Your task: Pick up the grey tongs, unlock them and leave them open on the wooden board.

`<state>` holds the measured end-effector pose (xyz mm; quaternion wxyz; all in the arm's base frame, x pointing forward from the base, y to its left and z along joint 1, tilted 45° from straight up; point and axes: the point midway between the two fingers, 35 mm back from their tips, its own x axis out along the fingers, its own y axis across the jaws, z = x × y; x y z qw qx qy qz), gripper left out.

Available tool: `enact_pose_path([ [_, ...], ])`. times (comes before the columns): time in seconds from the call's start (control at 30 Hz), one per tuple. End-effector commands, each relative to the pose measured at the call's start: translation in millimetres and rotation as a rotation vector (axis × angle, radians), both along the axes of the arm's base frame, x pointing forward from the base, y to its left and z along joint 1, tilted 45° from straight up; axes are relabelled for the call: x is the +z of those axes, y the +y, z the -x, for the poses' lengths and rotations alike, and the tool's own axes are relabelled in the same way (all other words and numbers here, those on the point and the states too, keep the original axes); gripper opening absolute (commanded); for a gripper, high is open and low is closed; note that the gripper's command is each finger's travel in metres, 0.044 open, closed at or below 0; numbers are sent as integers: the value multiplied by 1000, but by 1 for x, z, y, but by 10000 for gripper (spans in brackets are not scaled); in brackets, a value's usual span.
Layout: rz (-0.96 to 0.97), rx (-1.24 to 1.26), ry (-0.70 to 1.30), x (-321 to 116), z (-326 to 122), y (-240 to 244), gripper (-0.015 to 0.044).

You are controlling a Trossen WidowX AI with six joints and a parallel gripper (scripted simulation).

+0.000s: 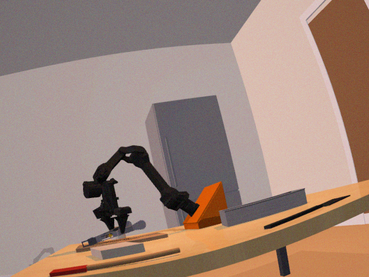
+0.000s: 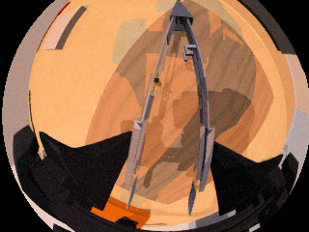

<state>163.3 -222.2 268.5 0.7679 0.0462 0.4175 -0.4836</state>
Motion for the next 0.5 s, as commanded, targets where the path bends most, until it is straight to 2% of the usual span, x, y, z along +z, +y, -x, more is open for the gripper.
enact_pose_path([
  [0.0, 0, 0, 0, 0, 0, 0, 440],
  [0.17, 5, 2, 0, 10, -3, -1, 440],
  [0.47, 48, 20, -7, 83, -31, -2, 440],
])
